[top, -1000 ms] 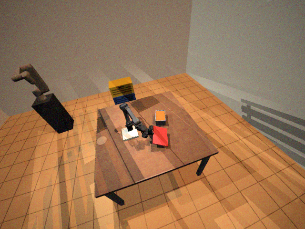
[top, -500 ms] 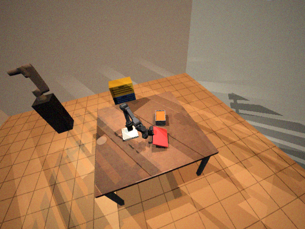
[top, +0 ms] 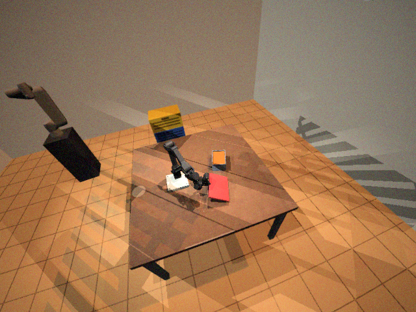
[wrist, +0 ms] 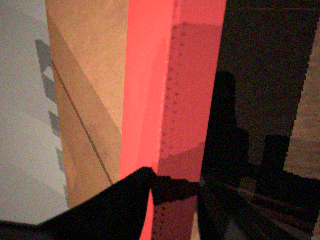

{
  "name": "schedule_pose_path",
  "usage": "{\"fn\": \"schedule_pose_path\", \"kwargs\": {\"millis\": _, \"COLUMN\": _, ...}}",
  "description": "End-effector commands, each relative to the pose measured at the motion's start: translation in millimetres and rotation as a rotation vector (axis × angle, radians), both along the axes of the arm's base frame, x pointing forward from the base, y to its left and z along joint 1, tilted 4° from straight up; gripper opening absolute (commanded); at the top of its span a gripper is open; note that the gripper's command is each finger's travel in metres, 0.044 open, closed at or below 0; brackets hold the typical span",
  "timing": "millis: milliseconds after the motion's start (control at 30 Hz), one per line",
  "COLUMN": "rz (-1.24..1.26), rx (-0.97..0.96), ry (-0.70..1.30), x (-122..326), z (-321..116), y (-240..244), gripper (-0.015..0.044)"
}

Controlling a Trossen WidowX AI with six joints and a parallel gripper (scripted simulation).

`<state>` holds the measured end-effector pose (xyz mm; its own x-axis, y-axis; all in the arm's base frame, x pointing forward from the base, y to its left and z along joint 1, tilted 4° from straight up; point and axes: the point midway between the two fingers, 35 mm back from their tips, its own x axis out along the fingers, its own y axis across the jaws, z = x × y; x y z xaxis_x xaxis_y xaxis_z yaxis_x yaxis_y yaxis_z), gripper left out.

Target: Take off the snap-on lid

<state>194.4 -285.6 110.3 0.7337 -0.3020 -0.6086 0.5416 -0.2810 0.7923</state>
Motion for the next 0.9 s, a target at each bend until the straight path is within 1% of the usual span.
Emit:
{"fn": "schedule_pose_path", "kwargs": {"millis": 0, "rz": -0.005, "rx": -0.001, "ry": -0.002, "x": 0.3, "z": -2.8, "y": -0.5, "gripper": 0.0}}
{"fn": "schedule_pose_path", "kwargs": {"millis": 867, "rz": -0.005, "rx": 0.0, "ry": -0.003, "x": 1.5, "z": -23.7, "y": 0.0, "gripper": 0.0}}
